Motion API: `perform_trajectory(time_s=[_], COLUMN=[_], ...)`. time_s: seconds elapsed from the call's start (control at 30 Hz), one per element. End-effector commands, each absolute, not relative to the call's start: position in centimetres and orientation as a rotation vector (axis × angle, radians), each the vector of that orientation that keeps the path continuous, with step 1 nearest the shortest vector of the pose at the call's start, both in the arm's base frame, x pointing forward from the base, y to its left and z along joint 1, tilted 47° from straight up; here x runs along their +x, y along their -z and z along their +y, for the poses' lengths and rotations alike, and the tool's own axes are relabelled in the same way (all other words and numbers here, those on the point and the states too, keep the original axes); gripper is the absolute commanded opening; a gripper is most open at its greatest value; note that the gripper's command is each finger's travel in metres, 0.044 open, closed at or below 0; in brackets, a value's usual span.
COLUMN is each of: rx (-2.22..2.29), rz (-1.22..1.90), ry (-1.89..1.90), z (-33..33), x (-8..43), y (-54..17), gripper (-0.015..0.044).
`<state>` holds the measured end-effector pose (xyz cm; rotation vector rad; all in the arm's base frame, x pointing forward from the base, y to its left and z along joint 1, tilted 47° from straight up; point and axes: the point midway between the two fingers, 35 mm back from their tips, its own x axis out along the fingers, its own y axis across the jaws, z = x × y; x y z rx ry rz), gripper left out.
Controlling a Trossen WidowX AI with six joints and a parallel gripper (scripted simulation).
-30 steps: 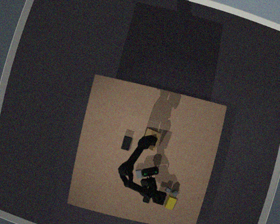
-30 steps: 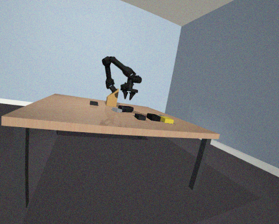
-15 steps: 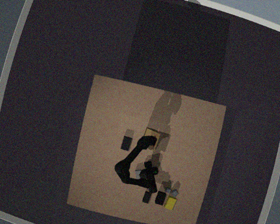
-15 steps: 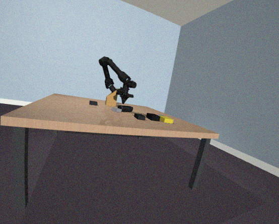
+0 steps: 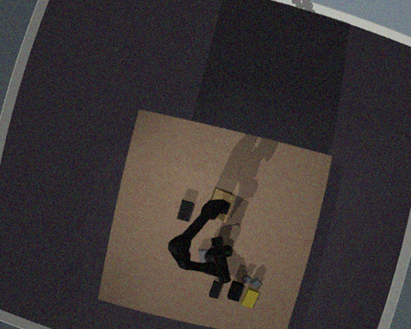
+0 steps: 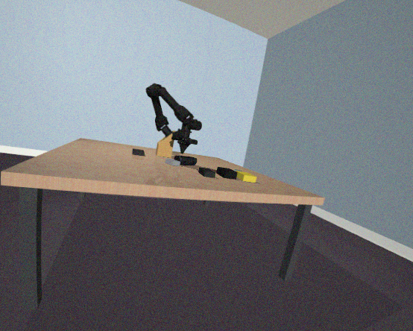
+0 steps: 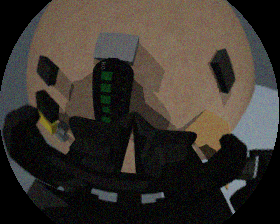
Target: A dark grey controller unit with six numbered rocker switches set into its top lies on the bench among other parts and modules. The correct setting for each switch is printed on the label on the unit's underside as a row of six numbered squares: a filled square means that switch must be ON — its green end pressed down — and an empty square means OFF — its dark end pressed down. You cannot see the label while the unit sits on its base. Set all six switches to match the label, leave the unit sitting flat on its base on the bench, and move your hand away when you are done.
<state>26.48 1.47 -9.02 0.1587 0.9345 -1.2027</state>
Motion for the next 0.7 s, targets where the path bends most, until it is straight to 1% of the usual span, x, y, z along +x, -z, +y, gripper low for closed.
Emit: perform_trajectory(time_s=[0.0, 0.03, 0.23, 0.4, 0.67], rx=[0.159, 0.159, 0.161, 0.161, 0.161], rz=[0.935, 0.935, 0.937, 0.937, 0.937], ry=[1.203, 1.203, 1.202, 1.202, 1.202], z=[1.5, 1.5, 5.0, 5.2, 5.2], x=[26.5, 26.5, 26.2, 26.2, 26.2], y=[9.0, 9.0, 5.7, 5.6, 5.6], gripper=[0.0000, 0.0000, 0.0157, 0.0289, 0.0079])
